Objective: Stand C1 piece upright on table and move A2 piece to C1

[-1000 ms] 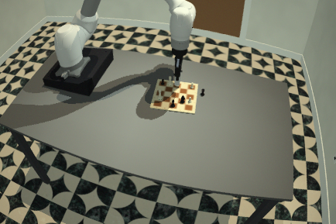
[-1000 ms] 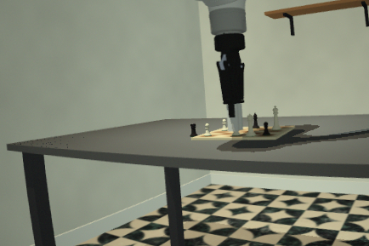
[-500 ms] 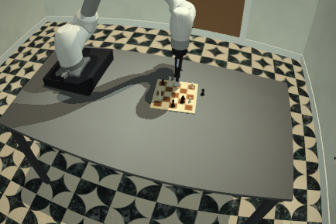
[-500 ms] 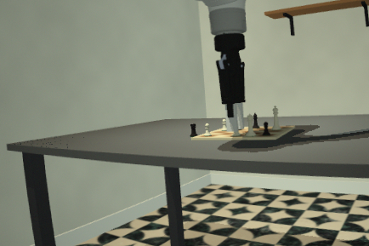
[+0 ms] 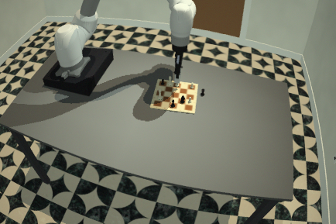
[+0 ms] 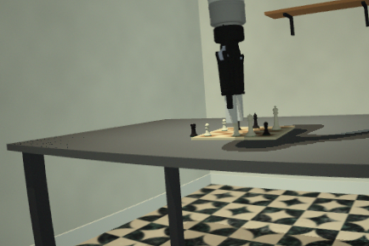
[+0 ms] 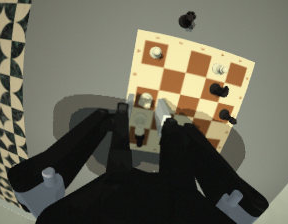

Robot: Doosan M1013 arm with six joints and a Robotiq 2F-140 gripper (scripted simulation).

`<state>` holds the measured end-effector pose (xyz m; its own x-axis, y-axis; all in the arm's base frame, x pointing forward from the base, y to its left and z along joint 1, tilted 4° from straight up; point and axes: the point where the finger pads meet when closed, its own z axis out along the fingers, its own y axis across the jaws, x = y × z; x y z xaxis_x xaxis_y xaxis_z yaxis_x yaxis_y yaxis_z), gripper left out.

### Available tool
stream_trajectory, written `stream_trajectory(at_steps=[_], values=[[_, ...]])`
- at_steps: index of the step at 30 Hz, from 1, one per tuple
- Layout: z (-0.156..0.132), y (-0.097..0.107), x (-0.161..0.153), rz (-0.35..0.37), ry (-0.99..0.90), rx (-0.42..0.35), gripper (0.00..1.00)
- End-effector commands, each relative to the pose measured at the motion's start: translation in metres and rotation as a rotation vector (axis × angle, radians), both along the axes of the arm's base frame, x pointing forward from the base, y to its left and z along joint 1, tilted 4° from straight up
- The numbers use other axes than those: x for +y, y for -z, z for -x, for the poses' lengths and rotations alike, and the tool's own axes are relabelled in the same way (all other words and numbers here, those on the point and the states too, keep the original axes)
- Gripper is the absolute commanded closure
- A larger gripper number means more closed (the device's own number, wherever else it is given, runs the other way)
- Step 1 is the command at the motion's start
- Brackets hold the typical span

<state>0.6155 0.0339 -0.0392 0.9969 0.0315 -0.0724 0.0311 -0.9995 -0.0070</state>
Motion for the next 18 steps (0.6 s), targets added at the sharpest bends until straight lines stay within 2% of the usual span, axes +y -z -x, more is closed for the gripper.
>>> stream_trajectory(at_steps=[1,11,18], values=[[-0.001,-0.011,0.000,0.000,0.000,0.000,0.77],[-0.004,-0.061,0.000,0.000,0.000,0.000,0.77],[-0.005,-0.069,0.000,0.000,0.000,0.000,0.77]])
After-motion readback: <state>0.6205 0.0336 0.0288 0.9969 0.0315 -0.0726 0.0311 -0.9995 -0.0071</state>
